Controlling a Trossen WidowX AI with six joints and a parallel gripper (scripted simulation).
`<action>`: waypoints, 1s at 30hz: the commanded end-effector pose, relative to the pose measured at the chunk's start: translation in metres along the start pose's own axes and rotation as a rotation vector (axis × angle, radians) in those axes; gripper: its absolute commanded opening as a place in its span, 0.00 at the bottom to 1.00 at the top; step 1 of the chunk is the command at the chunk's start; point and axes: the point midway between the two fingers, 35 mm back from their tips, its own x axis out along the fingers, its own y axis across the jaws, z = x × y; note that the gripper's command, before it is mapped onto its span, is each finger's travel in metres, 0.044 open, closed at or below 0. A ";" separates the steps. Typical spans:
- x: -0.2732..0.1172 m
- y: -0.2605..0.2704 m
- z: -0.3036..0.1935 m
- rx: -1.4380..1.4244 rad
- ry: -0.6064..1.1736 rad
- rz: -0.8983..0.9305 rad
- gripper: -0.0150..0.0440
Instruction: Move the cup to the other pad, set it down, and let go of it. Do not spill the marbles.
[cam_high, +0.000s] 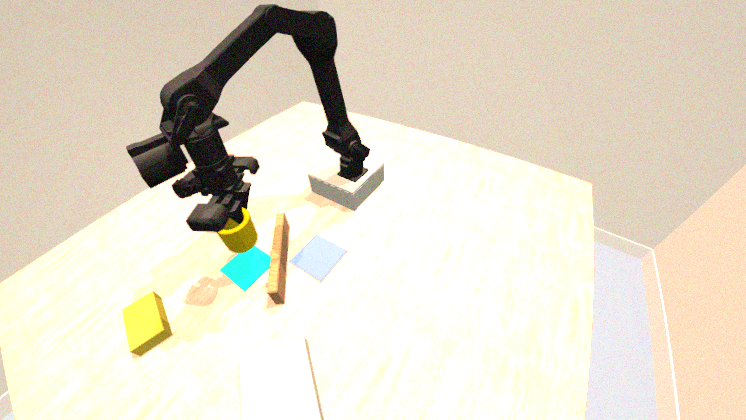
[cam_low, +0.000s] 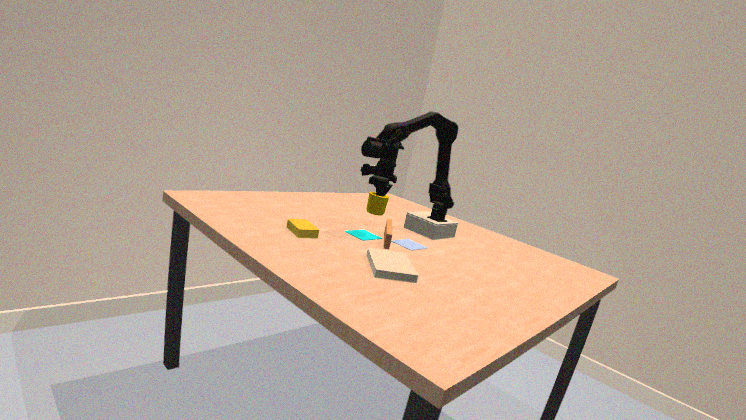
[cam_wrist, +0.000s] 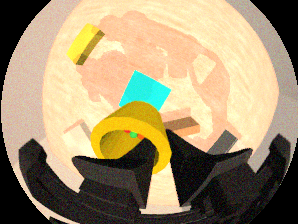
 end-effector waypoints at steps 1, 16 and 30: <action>0.002 0.001 0.008 -0.003 0.007 -0.005 0.25; 0.014 0.002 0.020 -0.003 0.006 -0.005 0.25; 0.037 0.003 0.022 -0.003 0.006 -0.005 0.25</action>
